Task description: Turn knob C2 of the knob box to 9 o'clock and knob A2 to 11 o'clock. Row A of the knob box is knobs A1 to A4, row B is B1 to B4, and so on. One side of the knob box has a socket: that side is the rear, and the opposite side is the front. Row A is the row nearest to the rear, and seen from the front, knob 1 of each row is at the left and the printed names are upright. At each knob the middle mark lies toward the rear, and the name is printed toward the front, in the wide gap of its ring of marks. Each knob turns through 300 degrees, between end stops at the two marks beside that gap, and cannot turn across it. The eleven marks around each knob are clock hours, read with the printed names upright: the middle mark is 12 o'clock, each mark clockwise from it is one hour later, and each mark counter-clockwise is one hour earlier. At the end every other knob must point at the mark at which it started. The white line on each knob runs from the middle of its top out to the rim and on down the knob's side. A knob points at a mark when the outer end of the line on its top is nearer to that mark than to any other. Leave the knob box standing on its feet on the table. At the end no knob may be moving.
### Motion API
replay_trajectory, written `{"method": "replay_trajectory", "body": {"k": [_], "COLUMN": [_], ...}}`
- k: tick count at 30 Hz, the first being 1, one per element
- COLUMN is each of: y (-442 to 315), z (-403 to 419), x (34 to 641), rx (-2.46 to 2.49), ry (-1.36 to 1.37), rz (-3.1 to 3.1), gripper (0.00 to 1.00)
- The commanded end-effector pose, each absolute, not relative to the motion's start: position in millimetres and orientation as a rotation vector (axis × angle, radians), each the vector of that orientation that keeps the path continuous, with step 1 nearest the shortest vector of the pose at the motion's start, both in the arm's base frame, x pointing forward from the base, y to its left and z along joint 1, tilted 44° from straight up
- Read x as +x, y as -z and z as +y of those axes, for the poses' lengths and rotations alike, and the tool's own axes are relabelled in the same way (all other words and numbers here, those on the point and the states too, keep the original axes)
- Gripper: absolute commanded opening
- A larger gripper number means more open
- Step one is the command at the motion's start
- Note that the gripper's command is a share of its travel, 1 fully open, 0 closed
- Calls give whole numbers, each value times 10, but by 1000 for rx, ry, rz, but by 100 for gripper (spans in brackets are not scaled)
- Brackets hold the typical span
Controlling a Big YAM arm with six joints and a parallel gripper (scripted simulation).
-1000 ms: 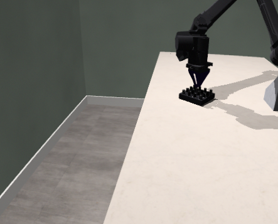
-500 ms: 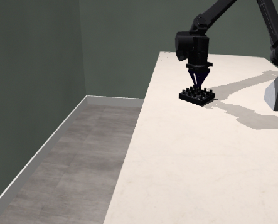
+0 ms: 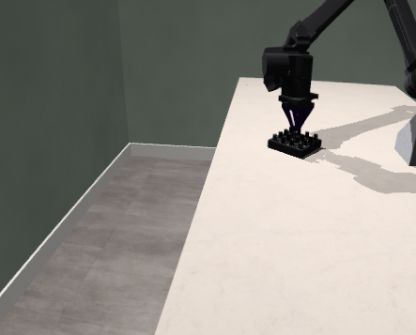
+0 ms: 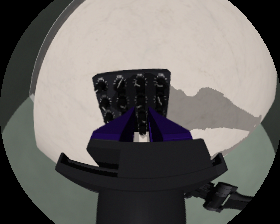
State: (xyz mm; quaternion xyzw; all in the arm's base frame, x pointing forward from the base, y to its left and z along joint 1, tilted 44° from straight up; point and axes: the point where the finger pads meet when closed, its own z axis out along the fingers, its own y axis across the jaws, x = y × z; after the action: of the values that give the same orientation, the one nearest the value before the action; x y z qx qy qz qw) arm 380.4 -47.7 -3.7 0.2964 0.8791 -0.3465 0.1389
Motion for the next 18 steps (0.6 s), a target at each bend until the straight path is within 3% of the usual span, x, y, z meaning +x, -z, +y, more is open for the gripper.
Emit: {"method": "replay_trajectory", "body": {"k": [1,18], "y": [12,19], "z": [-387,-403], "x": [3959,3956], "rx": [855,856], "ry": [970,970], "rz": [2516,2516], "gripper": [18,18]}}
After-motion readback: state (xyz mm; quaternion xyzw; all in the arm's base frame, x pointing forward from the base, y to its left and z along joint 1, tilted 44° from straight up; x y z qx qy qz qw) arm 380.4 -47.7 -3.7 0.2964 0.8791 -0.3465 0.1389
